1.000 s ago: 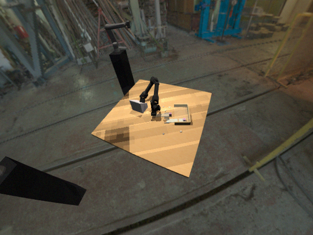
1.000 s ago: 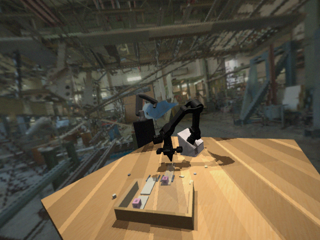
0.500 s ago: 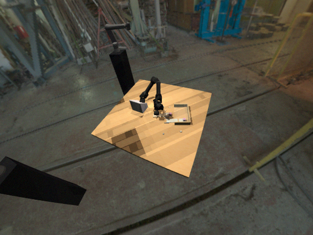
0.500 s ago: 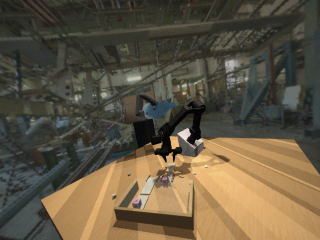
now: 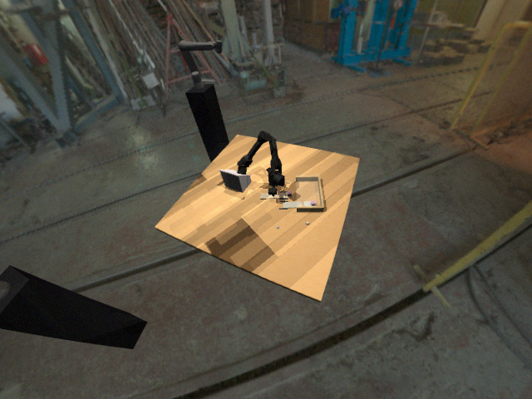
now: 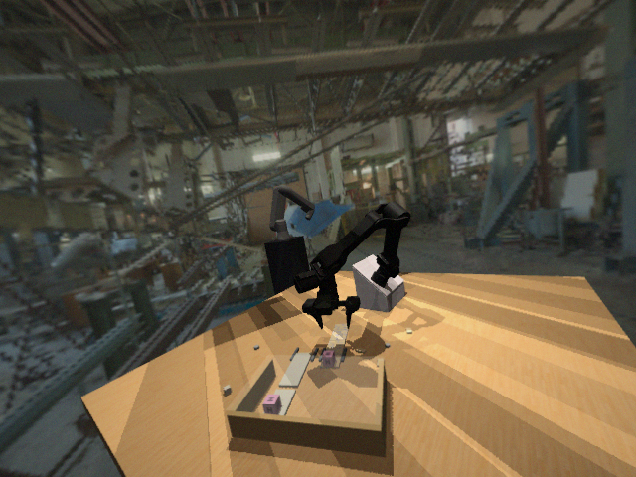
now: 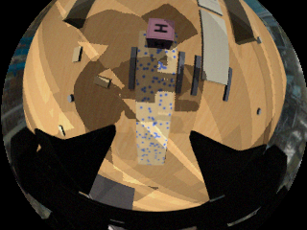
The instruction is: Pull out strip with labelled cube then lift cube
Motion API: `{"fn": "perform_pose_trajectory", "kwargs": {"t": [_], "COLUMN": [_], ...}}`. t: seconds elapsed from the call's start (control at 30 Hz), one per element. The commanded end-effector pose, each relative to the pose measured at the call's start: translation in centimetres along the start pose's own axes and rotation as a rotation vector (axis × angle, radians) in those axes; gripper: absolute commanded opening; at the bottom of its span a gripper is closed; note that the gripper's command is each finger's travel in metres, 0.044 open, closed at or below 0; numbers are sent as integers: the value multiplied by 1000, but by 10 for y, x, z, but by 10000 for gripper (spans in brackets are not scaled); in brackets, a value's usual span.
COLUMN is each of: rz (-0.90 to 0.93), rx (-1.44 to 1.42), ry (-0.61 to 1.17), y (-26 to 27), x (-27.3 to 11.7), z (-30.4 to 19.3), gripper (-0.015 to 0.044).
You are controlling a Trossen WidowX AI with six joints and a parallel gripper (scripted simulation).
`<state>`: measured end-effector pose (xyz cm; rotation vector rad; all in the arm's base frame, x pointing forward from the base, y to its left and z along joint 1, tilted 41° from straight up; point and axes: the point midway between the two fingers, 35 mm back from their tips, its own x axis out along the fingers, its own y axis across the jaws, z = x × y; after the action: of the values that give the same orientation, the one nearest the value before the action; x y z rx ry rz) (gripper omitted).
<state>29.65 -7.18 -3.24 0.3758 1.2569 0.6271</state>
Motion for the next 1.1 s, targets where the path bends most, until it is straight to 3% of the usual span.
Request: {"fn": "perform_pose_trajectory", "kwargs": {"t": [0.0, 1.07], "rz": [1, 1], "rx": [-1, -4], "ry": [-8, -13], "y": [0, 4], "x": [-3, -18], "z": [16, 112], "gripper": [440, 440]}}
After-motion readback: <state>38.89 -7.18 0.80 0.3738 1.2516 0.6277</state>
